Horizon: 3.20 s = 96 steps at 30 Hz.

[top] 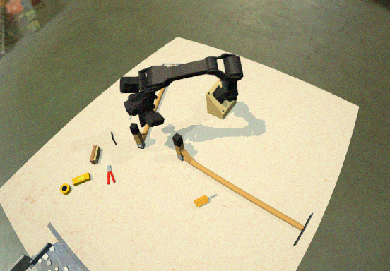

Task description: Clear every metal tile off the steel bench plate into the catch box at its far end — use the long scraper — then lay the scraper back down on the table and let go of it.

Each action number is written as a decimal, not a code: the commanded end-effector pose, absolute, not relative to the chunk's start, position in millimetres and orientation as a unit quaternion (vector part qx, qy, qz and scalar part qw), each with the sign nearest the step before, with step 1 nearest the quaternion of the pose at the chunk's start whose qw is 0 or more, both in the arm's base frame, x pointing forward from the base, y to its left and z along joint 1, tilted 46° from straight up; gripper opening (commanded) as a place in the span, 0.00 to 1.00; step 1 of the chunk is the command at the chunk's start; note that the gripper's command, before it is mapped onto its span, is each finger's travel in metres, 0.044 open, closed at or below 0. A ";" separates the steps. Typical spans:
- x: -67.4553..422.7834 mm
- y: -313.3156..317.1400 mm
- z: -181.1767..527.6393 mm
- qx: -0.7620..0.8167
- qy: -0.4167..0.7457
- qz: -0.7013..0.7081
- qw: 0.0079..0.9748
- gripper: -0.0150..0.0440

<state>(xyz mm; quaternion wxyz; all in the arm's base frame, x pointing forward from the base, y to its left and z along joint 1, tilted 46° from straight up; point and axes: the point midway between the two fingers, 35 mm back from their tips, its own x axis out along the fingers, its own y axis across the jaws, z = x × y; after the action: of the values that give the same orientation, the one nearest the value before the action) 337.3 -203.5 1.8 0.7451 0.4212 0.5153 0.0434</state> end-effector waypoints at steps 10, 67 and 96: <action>341.8 -183.9 -19.2 0.423 0.514 0.044 0.745 0.25; 364.8 -182.2 -78.4 0.423 0.513 0.044 0.746 0.25; 378.8 -217.0 -106.4 0.422 0.512 0.043 0.747 0.25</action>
<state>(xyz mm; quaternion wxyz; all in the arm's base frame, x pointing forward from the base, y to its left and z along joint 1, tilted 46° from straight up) 379.7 -209.8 -102.8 0.7461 0.4218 0.5130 0.0478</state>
